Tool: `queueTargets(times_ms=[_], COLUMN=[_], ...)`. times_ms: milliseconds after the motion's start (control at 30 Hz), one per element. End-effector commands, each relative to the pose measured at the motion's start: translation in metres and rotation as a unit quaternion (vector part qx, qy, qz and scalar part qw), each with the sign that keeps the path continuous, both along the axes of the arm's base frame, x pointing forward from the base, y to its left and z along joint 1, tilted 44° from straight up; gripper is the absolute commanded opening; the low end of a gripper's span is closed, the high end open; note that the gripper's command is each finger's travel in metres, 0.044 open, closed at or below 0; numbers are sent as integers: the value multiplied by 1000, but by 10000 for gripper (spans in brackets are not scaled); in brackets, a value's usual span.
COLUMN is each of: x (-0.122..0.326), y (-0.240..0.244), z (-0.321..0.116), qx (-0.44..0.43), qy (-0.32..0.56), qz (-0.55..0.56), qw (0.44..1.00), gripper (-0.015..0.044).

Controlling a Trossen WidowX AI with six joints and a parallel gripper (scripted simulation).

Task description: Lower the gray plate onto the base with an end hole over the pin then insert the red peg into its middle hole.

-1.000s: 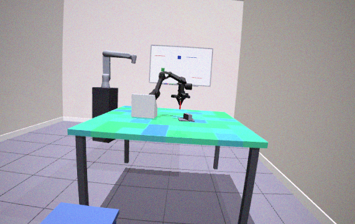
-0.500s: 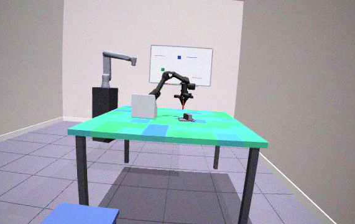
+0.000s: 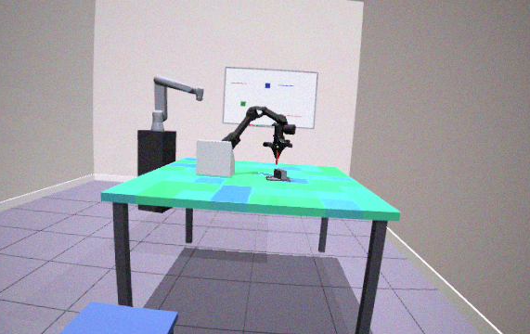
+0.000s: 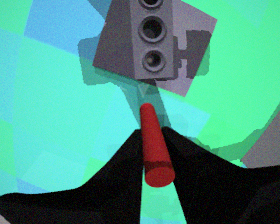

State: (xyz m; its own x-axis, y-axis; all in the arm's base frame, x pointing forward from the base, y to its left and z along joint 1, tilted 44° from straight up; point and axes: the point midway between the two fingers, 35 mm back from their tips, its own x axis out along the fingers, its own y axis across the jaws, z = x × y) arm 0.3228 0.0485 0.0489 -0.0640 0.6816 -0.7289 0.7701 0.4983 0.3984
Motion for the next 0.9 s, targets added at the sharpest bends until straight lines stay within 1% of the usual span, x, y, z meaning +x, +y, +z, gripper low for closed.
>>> queueTargets(times_ms=[0,600,867], x=[9,34,38], y=[-9,-41,-43], z=[-7,-46,-49], qx=[-1,6,6], qy=[-3,-6,-7], qz=[-1,3,3], qw=[1000,1000,1000], gripper=[0,0,0])
